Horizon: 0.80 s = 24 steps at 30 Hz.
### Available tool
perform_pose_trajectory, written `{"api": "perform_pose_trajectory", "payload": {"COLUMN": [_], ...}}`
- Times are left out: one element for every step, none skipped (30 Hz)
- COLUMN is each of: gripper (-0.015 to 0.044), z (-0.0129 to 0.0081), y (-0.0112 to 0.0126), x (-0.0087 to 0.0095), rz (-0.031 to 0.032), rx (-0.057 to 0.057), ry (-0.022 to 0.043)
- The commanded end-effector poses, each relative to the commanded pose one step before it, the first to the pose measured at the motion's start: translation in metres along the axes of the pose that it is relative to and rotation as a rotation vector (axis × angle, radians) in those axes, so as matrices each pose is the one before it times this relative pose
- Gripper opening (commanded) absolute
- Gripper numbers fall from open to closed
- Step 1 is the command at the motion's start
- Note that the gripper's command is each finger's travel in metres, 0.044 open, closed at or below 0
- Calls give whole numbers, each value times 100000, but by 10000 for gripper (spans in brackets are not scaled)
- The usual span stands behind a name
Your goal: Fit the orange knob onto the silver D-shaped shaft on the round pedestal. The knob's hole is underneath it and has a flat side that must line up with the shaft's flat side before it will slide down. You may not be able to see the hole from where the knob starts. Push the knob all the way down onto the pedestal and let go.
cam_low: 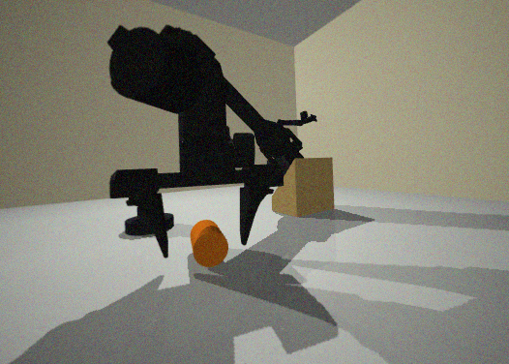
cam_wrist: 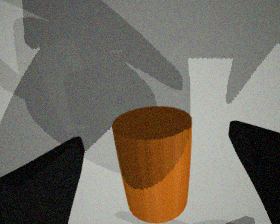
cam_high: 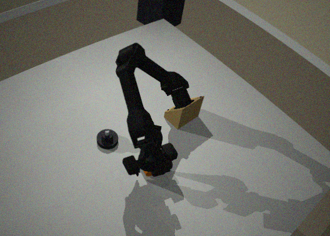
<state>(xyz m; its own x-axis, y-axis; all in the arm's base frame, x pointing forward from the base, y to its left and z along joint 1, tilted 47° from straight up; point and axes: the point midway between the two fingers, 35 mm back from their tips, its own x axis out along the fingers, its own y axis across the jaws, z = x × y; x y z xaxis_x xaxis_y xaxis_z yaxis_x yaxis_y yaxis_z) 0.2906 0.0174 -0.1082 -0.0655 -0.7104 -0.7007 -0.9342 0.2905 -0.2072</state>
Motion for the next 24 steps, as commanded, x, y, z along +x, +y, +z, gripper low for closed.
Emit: {"api": "perform_pose_trajectory", "payload": {"gripper": [387,361,335,309,282,256,240,240,240,240,240,240,240,240,233,227,220,213,207,200,193,187,180,179], "z": [-145,0,0,0,0,0,0,0,0,0,0,0,0,0,0,0,0,0,0,0,0,0,0,0], "y": [333,0,0,0,0,0,0,0,0,0,0,0,0,0,0,0,0,0,0,0,0,0,0,0], "x": [488,0,0,0,0,0,0,0,0,0,0,0,0,0,0,0,0,0,0,0,0,0,0,0], "rz": [213,0,0,0,0,0,0,0,0,0,0,0,0,0,0,0,0,0,0,0,0,0,0,0], "rx": [-1487,0,0,0,0,0,0,0,0,0,0,0,0,0,0,0,0,0,0,0,0,0,0,0], "ry": [1147,0,0,0,0,0,0,0,0,0,0,0,0,0,0,0,0,0,0,0,0,0,0,0]}}
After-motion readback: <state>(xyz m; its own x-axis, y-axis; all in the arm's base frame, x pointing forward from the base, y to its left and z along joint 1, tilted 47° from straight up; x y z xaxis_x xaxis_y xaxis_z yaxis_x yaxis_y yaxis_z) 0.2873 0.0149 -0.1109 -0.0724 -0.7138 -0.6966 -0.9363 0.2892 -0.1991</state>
